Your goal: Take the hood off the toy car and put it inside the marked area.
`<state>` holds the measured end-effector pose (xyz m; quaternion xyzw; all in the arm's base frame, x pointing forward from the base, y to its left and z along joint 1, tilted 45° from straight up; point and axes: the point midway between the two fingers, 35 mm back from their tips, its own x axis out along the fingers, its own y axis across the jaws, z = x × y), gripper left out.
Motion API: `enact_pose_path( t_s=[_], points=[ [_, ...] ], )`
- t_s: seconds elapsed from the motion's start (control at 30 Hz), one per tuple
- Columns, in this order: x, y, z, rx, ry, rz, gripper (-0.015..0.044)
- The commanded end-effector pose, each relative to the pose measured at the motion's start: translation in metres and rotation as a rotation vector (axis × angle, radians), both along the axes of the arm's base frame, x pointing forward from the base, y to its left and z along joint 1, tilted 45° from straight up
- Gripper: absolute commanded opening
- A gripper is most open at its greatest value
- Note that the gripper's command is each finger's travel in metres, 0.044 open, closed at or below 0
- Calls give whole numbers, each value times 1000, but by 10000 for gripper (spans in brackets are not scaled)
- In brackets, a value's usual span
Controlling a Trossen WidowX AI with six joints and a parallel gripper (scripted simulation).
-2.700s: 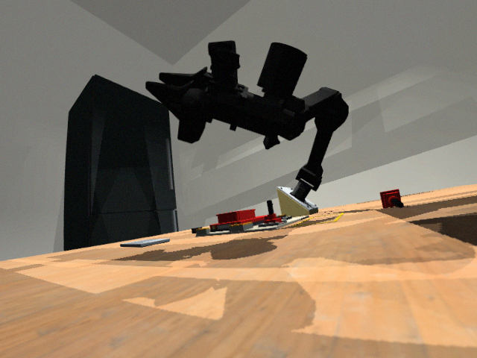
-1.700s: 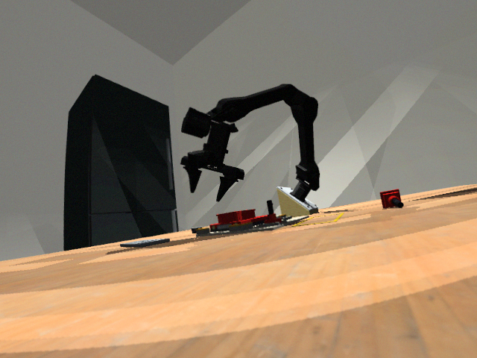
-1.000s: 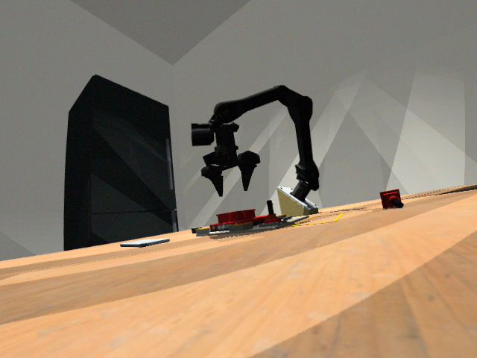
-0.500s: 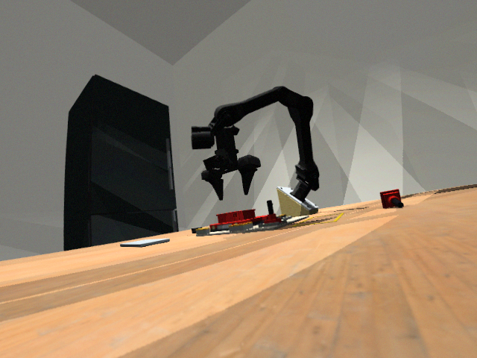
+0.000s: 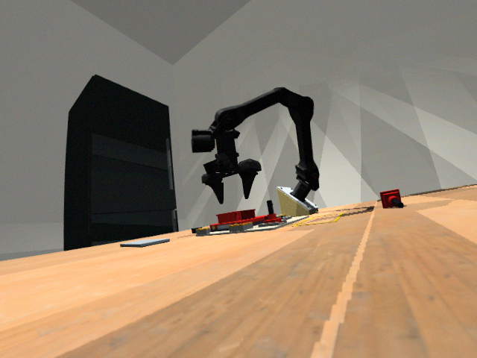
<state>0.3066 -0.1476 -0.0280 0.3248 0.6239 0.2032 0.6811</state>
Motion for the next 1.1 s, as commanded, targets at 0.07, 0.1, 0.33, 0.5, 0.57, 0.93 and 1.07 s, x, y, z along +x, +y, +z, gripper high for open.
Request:
enact_pose_path(
  t_s=[0.07,0.1,0.33,0.5,0.57,0.93,1.07],
  points=[
    [-1,5,-4,10,7,-4,440],
    [-1,6,-4,10,7,-4,440],
    [0,10,-8,10,7,-4,440],
    [0,12,-11,10,7,-4,440],
    [0,13,-12,10,7,-4,440],
    [1,20,-17,11,7,-4,440],
    [1,21,-18,11,7,-4,440]
  ],
)
